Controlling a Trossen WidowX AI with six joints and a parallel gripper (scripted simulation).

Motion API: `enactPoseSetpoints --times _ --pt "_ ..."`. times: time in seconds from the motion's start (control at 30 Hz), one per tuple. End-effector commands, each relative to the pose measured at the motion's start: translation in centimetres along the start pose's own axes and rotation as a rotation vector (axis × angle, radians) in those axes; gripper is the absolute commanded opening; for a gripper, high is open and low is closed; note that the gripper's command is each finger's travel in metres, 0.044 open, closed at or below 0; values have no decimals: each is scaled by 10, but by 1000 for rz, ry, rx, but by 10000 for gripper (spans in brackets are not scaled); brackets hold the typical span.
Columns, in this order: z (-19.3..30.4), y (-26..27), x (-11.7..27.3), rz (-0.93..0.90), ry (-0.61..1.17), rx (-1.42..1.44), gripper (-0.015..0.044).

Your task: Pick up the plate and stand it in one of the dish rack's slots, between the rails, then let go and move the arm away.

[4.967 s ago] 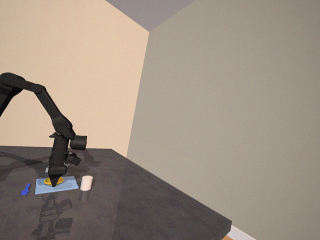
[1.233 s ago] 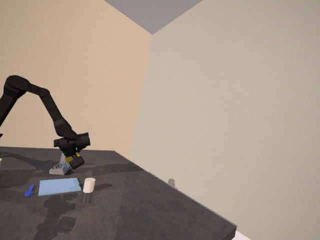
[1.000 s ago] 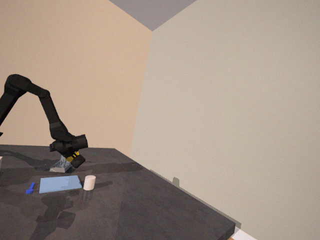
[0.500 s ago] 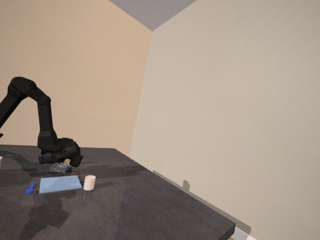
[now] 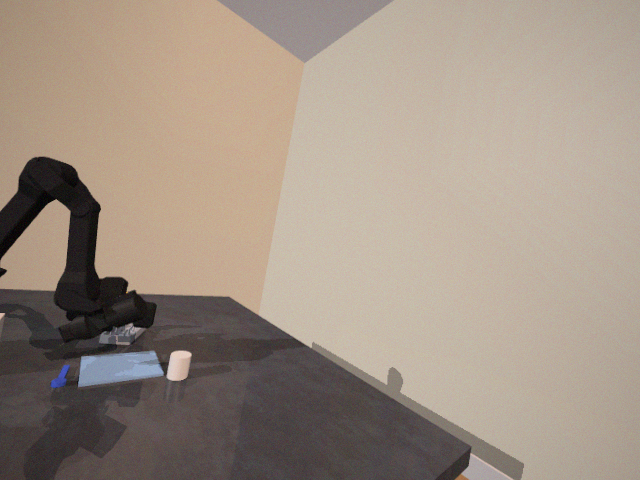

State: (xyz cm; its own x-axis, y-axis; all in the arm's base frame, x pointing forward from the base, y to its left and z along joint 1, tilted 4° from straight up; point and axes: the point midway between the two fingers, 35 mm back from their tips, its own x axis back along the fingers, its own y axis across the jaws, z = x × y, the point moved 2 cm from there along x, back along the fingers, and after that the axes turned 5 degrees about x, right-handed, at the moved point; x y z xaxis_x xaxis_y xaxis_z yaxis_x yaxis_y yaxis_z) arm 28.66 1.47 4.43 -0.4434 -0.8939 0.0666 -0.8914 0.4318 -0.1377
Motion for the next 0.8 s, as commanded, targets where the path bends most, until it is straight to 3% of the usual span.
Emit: enactPoseSetpoints --times 0.0,0.77 --pt "0 3 1 -2 -9 4 0" --pt "37 6 -7 1 -7 20 0"
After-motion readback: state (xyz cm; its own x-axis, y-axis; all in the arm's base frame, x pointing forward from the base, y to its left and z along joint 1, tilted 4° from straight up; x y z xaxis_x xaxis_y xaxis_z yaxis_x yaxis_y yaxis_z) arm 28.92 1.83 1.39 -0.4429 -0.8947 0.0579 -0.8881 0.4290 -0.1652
